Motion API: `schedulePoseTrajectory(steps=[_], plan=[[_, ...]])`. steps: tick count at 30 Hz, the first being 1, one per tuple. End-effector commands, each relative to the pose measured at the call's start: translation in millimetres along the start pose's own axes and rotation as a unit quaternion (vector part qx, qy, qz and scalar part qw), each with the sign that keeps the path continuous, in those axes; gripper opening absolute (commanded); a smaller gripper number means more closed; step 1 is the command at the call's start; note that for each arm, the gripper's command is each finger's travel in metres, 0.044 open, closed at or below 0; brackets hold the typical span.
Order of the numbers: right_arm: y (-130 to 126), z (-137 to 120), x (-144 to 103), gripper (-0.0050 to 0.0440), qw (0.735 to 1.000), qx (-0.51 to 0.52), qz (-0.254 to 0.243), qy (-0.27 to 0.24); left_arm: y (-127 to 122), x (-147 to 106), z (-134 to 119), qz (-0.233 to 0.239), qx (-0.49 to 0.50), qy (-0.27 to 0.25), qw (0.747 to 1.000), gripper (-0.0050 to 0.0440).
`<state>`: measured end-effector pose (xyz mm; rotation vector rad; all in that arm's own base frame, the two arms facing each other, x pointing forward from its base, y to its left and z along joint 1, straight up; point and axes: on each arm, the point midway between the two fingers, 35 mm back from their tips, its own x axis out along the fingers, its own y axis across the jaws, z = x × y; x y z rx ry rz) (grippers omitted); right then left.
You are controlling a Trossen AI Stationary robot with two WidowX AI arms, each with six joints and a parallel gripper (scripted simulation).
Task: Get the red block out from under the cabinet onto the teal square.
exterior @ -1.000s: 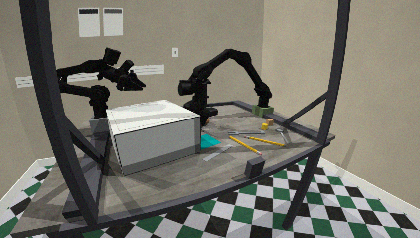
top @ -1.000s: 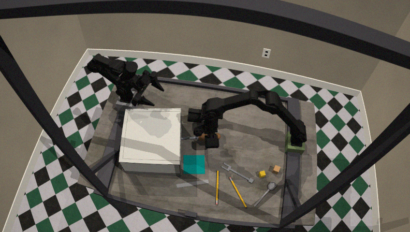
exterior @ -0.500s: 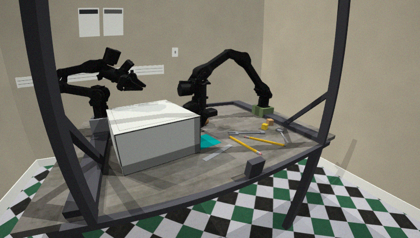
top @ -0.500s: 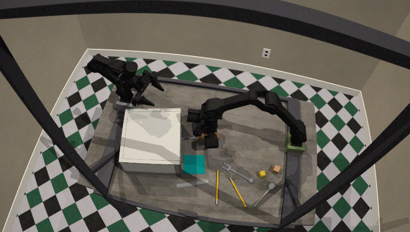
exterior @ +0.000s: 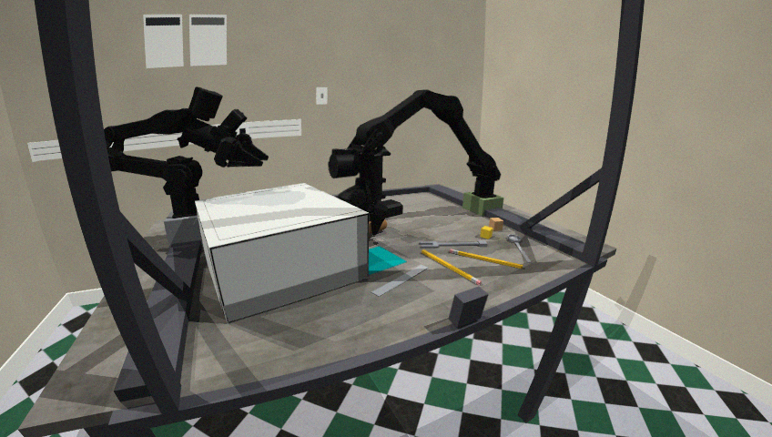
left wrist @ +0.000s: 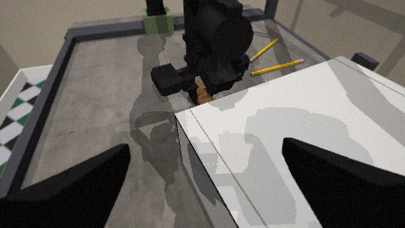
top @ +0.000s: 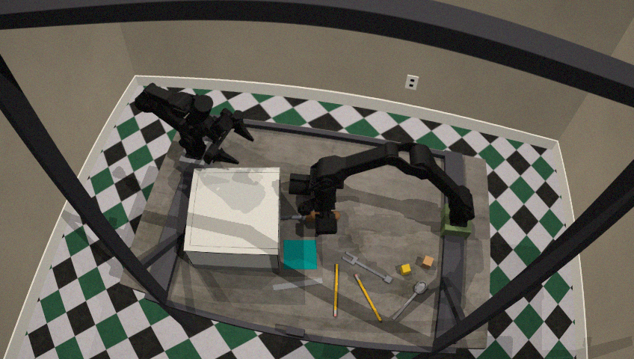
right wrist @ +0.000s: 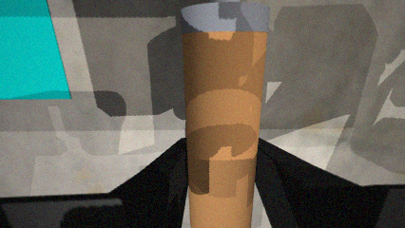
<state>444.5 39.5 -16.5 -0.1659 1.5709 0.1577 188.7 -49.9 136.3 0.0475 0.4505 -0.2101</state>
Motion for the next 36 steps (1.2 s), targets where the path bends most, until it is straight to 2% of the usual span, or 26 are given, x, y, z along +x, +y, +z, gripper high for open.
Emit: schedulePoseTrajectory(steps=[1, 16, 36], plan=[[15, 5, -11, 0.0118, 1.000, -0.006, 0.002, -0.016, 0, -2, 4, 0.000, 0.000, -0.004, 1.000, 0.0440], [63, 8, -15, 0.0118, 1.000, -0.006, 0.005, -0.021, 0, -2, 4, 0.000, 0.000, -0.004, 1.000, 0.0440], [69, 7, -10, 0.0118, 1.000, -0.006, 0.005, -0.014, 0, -2, 4, 0.000, 0.000, -0.004, 1.000, 0.0440]])
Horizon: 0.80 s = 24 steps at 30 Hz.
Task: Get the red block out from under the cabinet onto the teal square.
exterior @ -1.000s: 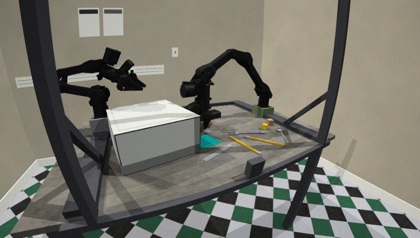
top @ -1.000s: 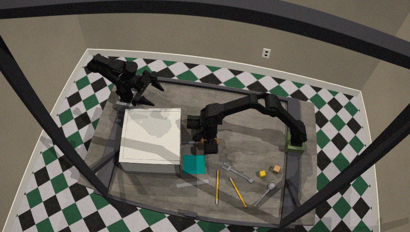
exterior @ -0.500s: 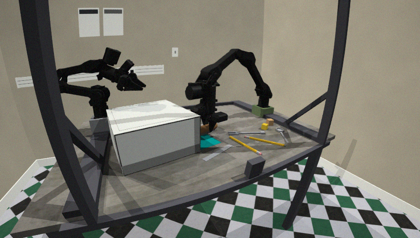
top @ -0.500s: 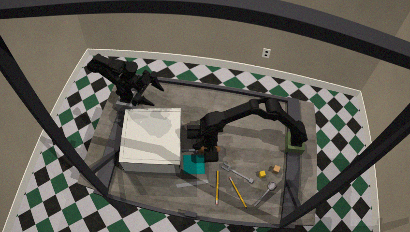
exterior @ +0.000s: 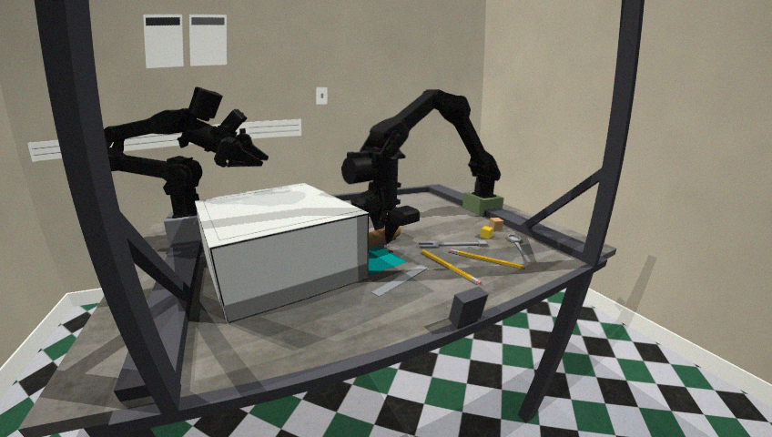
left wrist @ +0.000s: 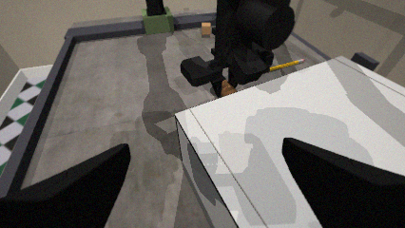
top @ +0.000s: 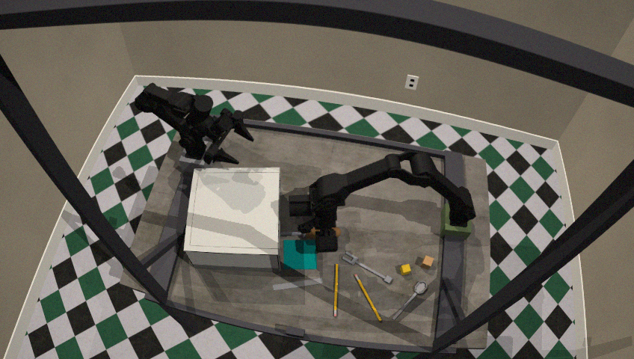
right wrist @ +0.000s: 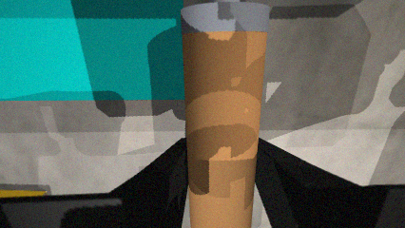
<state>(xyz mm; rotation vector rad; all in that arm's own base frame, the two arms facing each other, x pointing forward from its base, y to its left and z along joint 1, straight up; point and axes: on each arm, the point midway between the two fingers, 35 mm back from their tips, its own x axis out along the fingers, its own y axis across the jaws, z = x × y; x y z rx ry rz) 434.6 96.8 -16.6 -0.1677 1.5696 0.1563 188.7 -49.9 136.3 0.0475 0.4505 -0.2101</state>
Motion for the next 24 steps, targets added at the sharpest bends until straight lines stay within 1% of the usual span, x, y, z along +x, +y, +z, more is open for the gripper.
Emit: schedulePoseTrajectory(steps=[1, 13, 19, 20, 22, 24], plan=[[13, 6, -9, 0.0118, 1.000, -0.006, 0.006, -0.014, 0, -2, 4, 0.000, 0.000, -0.004, 1.000, 0.0440], [15, 5, -7, 0.0118, 1.000, -0.007, 0.006, -0.012, 0, -2, 4, 0.000, 0.000, -0.004, 1.000, 0.0440], [15, 2, -3, 0.0118, 1.000, -0.007, 0.006, -0.006, 0, -2, 4, 0.000, 0.000, -0.004, 1.000, 0.0440], [15, 3, -11, 0.0118, 1.000, -0.007, 0.006, -0.015, 0, -2, 4, 0.000, 0.000, -0.004, 1.000, 0.0440], [15, 2, -10, 0.0118, 1.000, -0.007, 0.006, -0.015, 0, -2, 4, 0.000, 0.000, -0.004, 1.000, 0.0440], [15, 3, -17, 0.0118, 1.000, -0.007, 0.006, -0.024, 0, -2, 4, 0.000, 0.000, -0.004, 1.000, 0.0440]])
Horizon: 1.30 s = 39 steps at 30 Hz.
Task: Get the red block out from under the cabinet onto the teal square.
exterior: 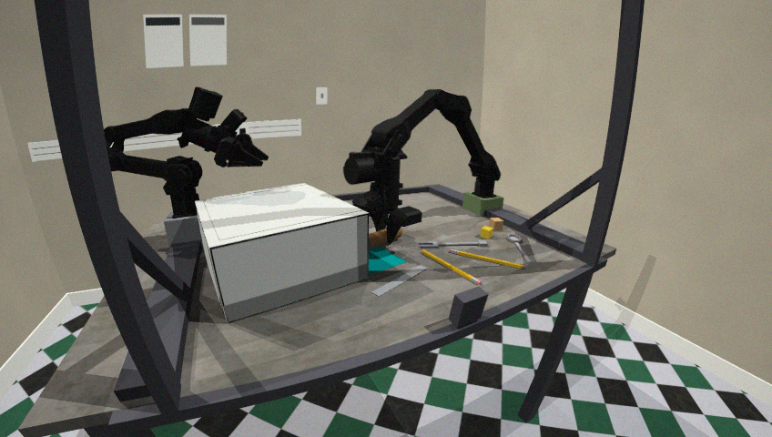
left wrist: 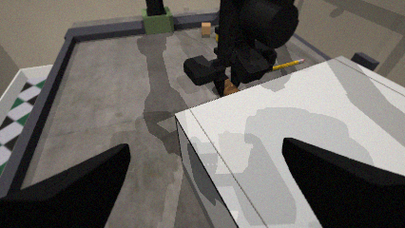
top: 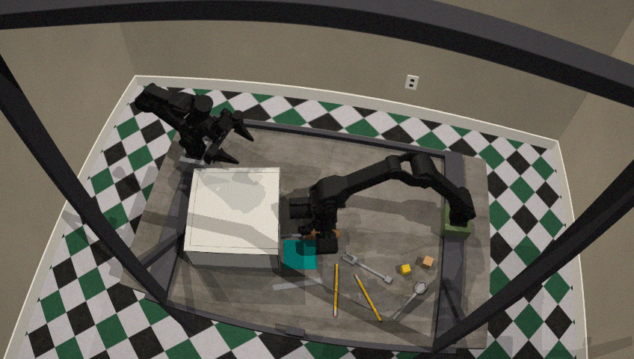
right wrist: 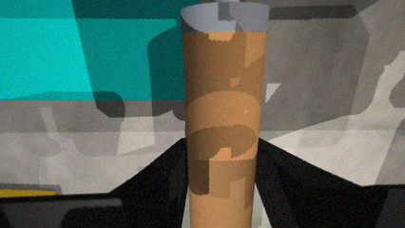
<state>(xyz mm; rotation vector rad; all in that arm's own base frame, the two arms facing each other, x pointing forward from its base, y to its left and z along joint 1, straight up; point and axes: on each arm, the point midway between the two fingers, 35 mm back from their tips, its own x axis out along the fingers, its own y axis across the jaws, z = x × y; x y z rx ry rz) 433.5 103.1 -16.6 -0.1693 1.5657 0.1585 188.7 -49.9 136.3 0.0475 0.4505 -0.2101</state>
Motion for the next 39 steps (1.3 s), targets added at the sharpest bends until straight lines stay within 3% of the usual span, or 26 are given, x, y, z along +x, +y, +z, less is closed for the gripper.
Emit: schedulePoseTrajectory(steps=[1, 13, 26, 39], plan=[[9, 2, -17, 0.0118, 1.000, -0.005, 0.006, -0.022, 0, -2, 4, 0.000, 0.000, -0.004, 1.000, 0.0440], [9, -15, -9, 0.0118, 1.000, -0.005, 0.006, -0.021, 0, -2, 4, 0.000, 0.000, -0.004, 1.000, 0.0440], [11, -55, 2, 0.0118, 1.000, -0.005, 0.006, -0.020, 0, -2, 4, 0.000, 0.000, -0.004, 1.000, 0.0440], [11, -120, 10, 0.0118, 1.000, -0.005, 0.006, -0.017, 0, -2, 4, 0.000, 0.000, -0.004, 1.000, 0.0440]])
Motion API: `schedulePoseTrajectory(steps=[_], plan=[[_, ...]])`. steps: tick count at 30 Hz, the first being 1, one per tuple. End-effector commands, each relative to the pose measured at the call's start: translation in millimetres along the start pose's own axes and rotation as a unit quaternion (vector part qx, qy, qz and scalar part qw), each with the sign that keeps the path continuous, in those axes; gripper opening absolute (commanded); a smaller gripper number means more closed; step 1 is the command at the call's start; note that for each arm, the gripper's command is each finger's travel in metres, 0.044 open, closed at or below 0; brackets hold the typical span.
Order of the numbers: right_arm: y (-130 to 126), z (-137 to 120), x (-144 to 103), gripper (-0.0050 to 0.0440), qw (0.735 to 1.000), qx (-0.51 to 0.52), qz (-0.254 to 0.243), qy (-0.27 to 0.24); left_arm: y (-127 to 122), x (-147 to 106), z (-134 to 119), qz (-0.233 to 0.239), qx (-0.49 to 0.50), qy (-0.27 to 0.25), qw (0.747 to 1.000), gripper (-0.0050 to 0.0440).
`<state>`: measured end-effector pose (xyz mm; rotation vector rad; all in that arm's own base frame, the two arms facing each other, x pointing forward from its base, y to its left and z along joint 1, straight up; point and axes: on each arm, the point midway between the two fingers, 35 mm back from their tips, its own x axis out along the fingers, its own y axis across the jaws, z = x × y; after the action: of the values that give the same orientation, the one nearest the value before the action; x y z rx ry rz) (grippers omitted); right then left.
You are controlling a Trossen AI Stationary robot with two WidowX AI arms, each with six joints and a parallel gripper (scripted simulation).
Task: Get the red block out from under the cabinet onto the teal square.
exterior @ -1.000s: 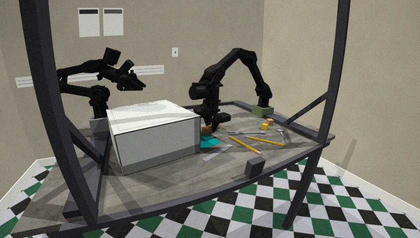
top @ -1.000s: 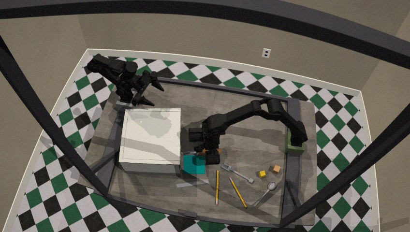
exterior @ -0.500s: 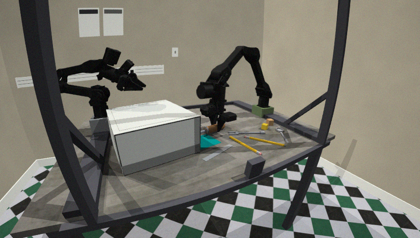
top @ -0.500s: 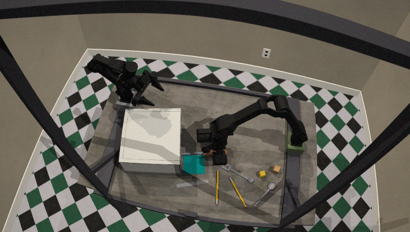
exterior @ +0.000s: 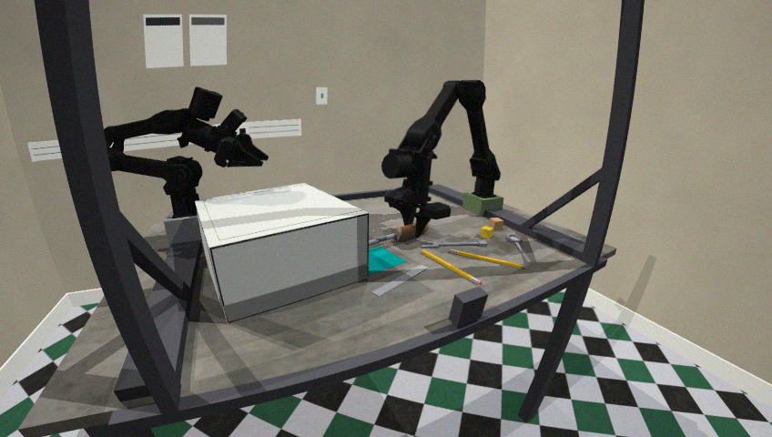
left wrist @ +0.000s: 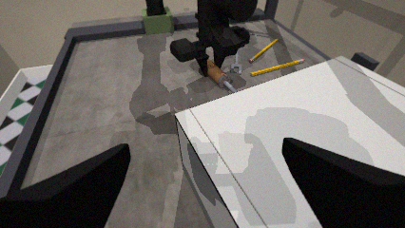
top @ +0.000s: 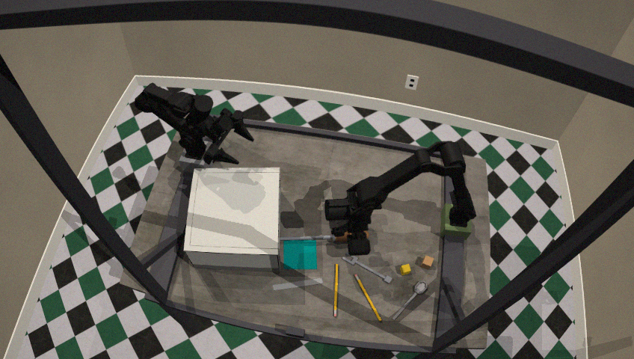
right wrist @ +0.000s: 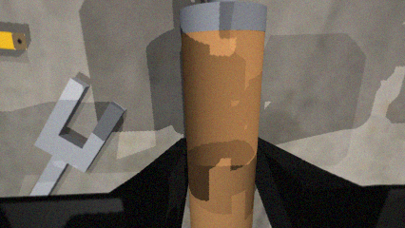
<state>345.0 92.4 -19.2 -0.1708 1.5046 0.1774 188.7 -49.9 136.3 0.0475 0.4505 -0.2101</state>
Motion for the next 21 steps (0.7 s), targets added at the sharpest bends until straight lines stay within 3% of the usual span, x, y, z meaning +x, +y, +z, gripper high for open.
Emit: schedulePoseTrajectory(steps=[1, 21], plan=[[4, -36, 5, 0.0118, 1.000, 0.003, 0.004, 0.014, 0, -2, 4, 0.000, 0.000, -0.004, 1.000, 0.0440], [5, -103, 0, 0.0118, 1.000, 0.003, 0.004, 0.016, 0, -2, 4, 0.000, 0.000, -0.004, 1.000, 0.0440]])
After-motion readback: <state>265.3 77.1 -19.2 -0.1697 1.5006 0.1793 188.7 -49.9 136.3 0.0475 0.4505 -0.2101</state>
